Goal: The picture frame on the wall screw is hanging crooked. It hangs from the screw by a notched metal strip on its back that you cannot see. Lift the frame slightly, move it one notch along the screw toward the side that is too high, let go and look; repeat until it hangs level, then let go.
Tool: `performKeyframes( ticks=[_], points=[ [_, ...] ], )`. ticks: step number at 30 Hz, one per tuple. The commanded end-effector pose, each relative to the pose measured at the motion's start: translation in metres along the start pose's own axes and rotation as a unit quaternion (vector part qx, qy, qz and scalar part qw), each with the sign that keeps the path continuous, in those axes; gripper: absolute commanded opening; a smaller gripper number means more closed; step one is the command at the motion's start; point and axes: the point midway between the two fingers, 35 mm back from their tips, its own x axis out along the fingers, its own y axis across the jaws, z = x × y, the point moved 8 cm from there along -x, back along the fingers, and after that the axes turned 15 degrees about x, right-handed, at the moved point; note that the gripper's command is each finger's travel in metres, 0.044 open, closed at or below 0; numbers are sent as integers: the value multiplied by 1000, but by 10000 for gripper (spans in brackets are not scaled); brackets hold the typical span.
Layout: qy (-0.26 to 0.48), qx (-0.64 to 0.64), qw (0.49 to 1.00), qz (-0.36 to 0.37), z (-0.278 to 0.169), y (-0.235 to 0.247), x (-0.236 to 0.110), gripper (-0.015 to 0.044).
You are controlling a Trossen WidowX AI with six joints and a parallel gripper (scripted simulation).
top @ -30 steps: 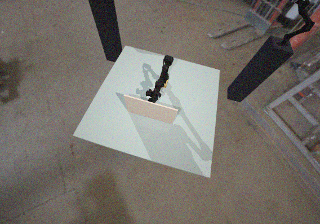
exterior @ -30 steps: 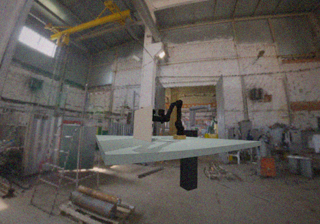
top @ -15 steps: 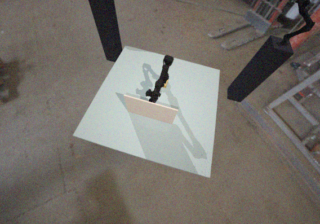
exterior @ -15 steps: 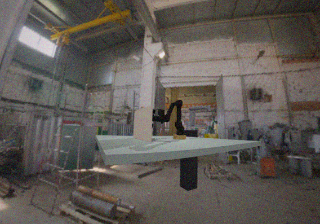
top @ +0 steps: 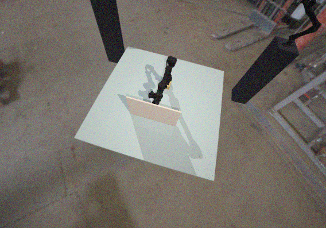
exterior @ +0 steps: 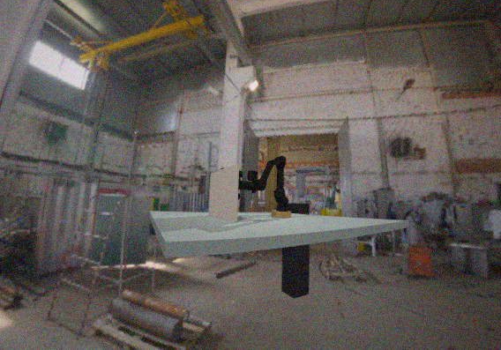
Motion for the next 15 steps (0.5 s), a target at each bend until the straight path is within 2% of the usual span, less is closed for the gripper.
performKeyframes(
  ticks=[1,15],
  points=[
    [0,13,1000,-2,0,0,0,0],
    [0,50,999,-2,0,0,0,0]
  ],
)
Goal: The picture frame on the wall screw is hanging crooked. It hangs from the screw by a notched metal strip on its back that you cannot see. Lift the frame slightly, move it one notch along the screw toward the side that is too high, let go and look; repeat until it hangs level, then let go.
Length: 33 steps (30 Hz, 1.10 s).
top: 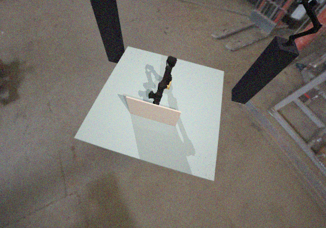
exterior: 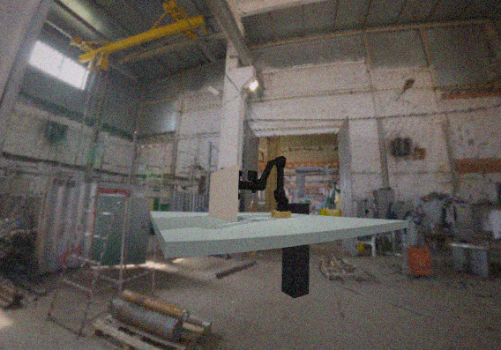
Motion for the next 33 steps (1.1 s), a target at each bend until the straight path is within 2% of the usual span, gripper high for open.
performKeyframes(
  ticks=[1,23,33],
  points=[
    [0,10,1000,-2,0,0,0,0],
    [0,73,997,-2,0,1,0,0],
    [0,60,998,0,0,1,0,260]
  ],
)
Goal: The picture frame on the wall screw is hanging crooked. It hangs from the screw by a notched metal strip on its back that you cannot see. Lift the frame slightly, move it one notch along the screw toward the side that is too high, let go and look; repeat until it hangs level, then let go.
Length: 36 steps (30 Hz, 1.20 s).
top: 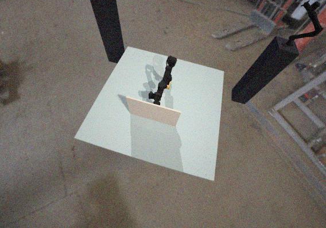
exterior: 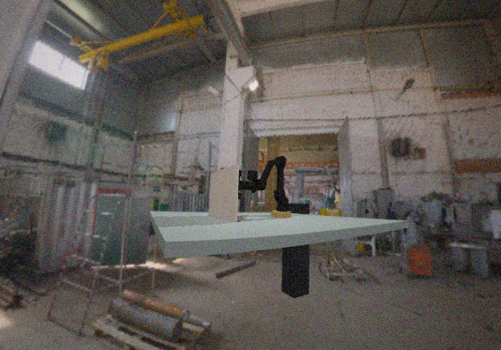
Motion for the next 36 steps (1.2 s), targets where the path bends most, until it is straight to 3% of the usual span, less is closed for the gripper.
performKeyframes(
  ticks=[1,5,15,22,36],
  points=[
    [0,-2,1000,0,0,0,0,260],
    [0,-17,1000,-1,0,1,-7,260],
    [0,-225,974,-7,2,-4,-98,260],
    [1,-209,978,-8,1,3,-96,260],
    [17,-222,975,-12,-10,36,-156,260]
  ],
)
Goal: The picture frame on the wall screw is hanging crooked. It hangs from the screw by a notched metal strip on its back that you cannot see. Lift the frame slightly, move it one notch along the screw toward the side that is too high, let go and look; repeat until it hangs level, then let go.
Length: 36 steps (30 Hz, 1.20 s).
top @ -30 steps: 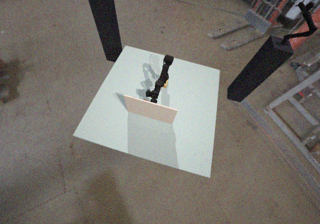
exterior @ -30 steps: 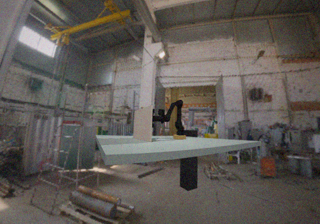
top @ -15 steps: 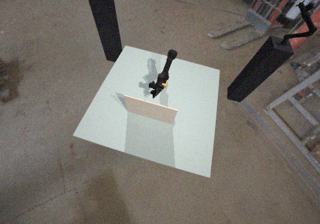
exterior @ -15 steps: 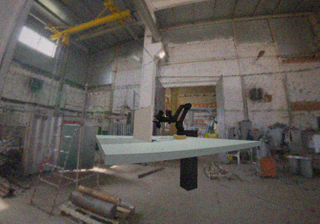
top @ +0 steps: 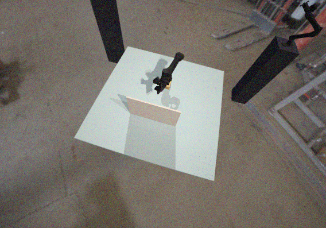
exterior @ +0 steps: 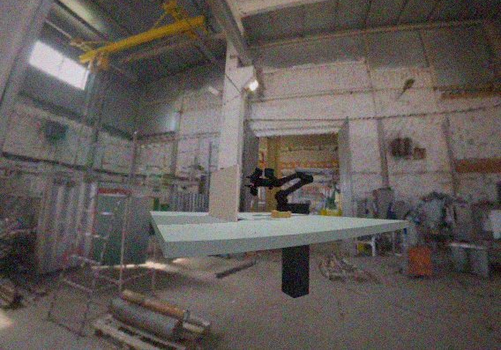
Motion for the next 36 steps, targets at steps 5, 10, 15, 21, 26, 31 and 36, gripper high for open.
performKeyframes(
  ticks=[5,10,15,21,26,31,36],
  points=[
    [10,-11,1000,4,-8,9,-43,260],
    [13,-13,1000,4,-12,7,-55,260],
    [19,-17,1000,11,-10,5,-53,260],
    [23,-21,999,15,-10,5,-55,260],
    [23,-21,999,15,-10,5,-55,260],
    [23,-21,999,15,-10,5,-55,260],
    [23,-21,999,15,-10,5,-55,260]
  ],
)
